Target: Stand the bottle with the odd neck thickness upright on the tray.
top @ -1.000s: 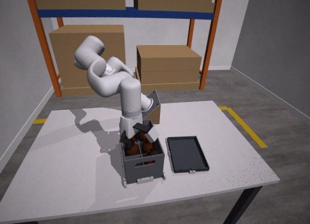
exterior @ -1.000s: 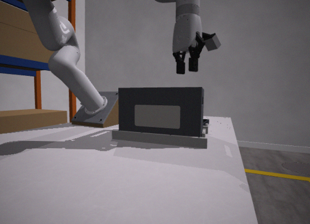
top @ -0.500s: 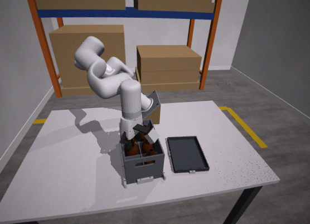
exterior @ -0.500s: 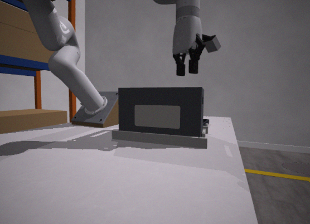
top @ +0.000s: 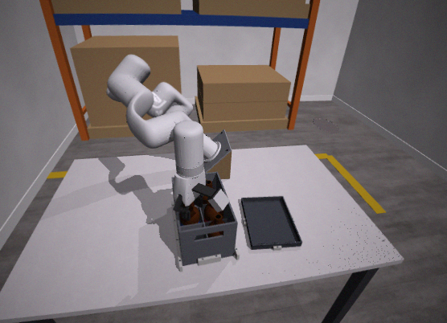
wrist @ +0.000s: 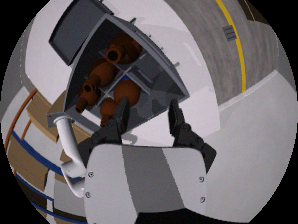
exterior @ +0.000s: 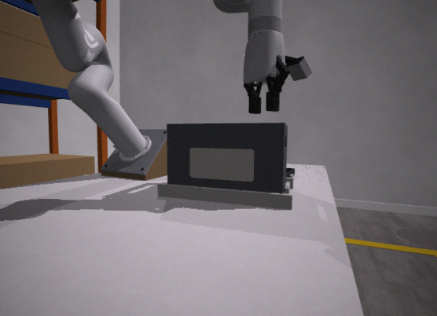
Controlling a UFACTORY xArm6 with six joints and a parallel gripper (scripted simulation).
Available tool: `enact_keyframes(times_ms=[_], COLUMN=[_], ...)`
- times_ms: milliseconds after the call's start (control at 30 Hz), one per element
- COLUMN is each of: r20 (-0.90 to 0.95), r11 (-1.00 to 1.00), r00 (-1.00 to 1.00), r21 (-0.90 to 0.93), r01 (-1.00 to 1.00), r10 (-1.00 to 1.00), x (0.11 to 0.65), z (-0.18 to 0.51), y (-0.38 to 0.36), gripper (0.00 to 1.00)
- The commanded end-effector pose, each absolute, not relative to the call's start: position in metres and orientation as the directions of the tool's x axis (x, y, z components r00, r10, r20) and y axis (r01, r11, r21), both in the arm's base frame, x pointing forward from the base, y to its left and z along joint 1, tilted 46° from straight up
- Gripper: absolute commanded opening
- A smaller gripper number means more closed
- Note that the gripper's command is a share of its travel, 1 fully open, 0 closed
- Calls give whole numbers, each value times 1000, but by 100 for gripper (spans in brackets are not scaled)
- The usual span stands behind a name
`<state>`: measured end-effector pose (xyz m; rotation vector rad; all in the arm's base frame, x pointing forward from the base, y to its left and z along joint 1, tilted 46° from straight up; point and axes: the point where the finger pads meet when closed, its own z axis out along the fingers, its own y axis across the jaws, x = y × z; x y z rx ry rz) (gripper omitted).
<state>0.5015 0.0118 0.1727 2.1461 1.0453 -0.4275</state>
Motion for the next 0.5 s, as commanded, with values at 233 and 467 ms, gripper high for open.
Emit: enact_keyframes(times_ms=[233, 467], r20=[-554, -554], r11=[-427, -427], r00=[621, 621], r21=[450, 450], r01=[784, 784], r10=[555, 555], x=[503, 503], z=[165, 162], y=[4, 1], gripper=[65, 65])
